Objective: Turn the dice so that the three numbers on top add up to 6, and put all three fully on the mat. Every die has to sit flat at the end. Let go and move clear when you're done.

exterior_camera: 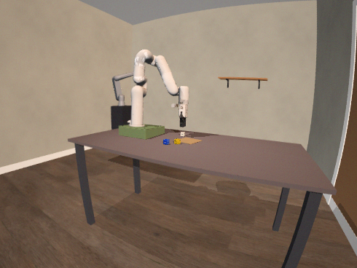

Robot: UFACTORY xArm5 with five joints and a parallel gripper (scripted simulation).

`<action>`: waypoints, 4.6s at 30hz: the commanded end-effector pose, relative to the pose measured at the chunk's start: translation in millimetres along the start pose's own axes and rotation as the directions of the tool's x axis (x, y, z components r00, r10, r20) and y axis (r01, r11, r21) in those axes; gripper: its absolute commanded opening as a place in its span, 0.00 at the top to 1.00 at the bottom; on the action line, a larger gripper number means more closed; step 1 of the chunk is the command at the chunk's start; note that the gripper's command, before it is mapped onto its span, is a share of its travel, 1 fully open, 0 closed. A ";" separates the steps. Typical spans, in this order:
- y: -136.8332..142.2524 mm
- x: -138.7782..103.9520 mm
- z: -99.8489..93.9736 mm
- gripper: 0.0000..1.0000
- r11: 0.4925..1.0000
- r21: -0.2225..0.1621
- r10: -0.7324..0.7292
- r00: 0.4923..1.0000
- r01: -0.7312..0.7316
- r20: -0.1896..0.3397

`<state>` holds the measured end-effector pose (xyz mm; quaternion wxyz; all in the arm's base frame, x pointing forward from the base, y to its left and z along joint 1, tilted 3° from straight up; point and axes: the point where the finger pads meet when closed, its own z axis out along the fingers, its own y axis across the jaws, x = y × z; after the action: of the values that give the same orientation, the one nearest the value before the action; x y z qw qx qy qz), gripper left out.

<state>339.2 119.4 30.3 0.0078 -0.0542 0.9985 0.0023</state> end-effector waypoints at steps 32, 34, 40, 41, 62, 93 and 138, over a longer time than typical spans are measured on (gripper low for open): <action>2.1 -1.1 35.1 0.53 1.000 -0.001 0.000 1.000 0.000 0.003; 2.1 -1.1 35.2 0.53 1.000 -0.001 0.000 1.000 0.000 0.003; 2.1 -1.1 35.2 0.53 1.000 -0.001 0.000 1.000 0.000 0.003; 2.1 -1.1 35.2 0.53 1.000 -0.001 0.000 1.000 0.000 0.003; 2.1 -1.1 35.2 0.53 1.000 -0.001 0.000 1.000 0.000 0.003; 3.4 -2.1 35.1 0.53 1.000 -0.001 0.000 1.000 0.000 0.003; 4.2 -2.0 52.4 0.53 1.000 -0.001 0.000 1.000 0.000 0.003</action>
<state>340.3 123.2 -14.1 0.0081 -0.0542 0.9985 0.0024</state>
